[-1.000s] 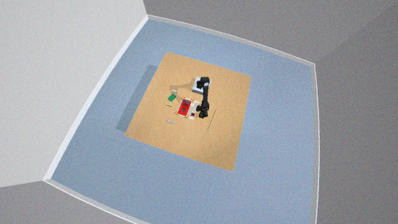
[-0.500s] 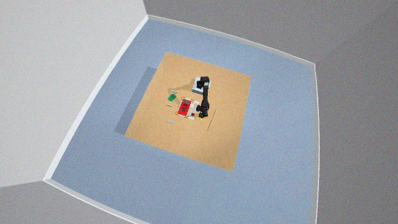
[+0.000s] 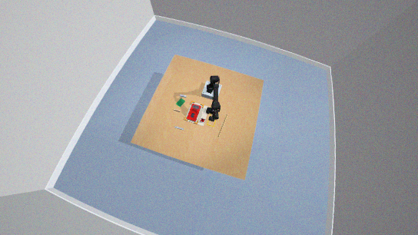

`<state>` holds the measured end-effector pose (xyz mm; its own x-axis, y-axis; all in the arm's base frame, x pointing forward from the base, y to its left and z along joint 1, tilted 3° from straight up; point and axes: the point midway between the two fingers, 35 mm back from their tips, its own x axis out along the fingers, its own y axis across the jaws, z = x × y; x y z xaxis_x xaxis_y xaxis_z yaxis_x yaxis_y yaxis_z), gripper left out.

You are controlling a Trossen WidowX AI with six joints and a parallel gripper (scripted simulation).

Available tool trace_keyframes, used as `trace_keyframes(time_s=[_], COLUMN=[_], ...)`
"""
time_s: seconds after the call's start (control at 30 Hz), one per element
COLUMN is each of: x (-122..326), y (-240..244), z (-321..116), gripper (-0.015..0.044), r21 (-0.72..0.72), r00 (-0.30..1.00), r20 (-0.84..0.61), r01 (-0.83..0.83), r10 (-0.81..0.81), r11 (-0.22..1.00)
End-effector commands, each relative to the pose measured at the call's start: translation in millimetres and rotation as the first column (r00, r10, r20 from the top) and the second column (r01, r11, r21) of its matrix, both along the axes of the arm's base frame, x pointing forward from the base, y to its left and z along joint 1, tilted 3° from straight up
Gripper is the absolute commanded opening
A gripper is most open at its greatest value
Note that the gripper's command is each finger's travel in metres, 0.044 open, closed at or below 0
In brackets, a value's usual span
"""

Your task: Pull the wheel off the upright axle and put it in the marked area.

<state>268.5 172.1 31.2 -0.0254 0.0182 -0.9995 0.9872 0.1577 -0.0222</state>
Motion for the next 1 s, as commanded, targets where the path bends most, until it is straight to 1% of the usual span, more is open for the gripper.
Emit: trace_keyframes(time_s=[0.0, 0.3, 0.97], x=[-18, -60, -61], y=[-12, -41, -41], z=[17, 42, 42], gripper=[0.0440, 0.0440, 0.0440], r21=[0.003, 0.001, 0.001], r00=[1.000, 1.000, 1.000], r20=[0.002, -0.006, -0.006], r01=[-0.003, -0.004, -0.004], r10=[0.003, 0.004, 0.004], r11=[1.000, 1.000, 1.000])
